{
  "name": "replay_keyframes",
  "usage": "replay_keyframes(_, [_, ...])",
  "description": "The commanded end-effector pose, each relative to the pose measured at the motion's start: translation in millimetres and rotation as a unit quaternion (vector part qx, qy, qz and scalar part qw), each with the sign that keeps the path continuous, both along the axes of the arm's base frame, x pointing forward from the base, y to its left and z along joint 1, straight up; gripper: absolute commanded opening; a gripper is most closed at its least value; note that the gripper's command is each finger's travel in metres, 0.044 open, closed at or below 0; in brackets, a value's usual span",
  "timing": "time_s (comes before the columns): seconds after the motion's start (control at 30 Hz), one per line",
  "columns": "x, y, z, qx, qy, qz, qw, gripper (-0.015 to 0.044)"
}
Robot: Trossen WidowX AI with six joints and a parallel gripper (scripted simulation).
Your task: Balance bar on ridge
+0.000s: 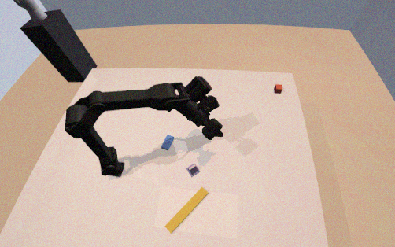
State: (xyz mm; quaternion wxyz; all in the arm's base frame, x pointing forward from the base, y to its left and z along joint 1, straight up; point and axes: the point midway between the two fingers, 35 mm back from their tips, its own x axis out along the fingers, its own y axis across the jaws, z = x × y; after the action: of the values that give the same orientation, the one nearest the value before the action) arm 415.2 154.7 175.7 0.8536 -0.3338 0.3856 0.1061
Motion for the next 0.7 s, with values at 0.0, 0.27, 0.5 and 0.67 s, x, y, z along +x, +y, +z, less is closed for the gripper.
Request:
replay_keyframes(0.0, [4.8,-23.1,-7.6,-0.021,0.029,0.004,0.999,0.0315])
replay_keyframes(0.27, [7.2,-69.7,-18.8,-0.055,0.083,0.011,0.995,0.0315])
replay_keyframes(0.5, [4.3,-109.3,-27.2,-0.074,0.13,0.017,0.989,0.0315])
replay_keyframes(0.67, [-0.4,-136.6,-32.5,-0.081,0.163,0.023,0.983,0.0315])
